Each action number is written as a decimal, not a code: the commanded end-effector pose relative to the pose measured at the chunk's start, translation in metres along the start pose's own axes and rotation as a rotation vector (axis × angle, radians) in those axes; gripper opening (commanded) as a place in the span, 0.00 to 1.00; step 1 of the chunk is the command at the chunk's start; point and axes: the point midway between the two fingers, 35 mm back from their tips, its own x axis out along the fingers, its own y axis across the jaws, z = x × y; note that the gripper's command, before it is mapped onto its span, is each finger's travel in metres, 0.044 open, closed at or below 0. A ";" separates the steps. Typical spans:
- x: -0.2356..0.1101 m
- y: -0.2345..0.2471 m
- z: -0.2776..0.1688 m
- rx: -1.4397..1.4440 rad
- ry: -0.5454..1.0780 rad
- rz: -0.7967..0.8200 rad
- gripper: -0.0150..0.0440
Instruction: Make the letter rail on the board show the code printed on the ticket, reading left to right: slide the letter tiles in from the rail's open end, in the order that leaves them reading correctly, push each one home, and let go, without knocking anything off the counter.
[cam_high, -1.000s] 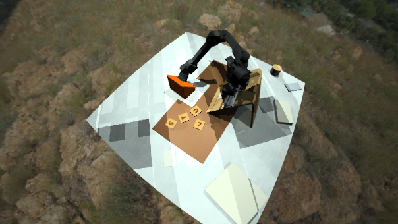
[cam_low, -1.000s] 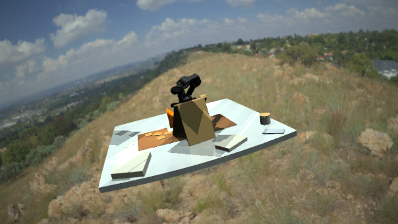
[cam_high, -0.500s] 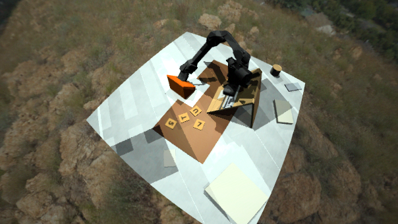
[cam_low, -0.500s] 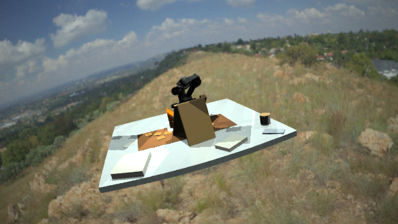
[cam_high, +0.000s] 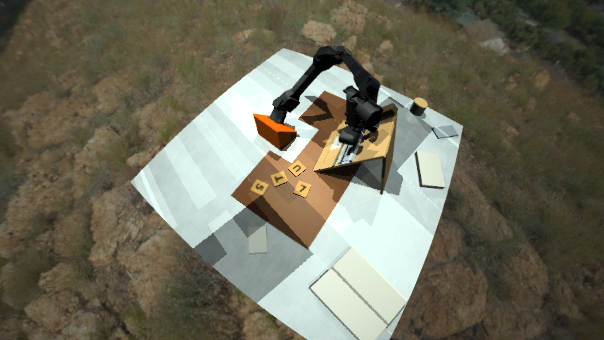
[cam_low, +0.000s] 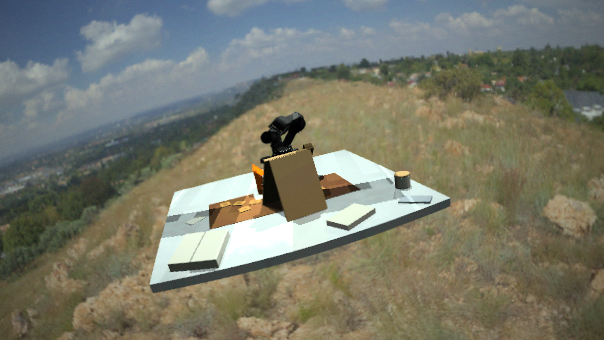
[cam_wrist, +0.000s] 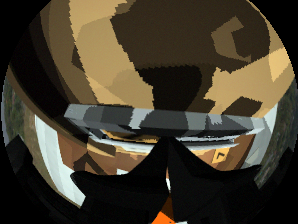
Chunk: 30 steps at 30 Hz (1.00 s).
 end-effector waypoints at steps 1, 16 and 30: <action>0.002 0.003 -0.001 0.008 0.004 0.007 0.25; 0.004 0.008 -0.002 0.008 0.004 0.007 0.25; 0.004 0.013 -0.002 0.008 0.004 0.007 0.25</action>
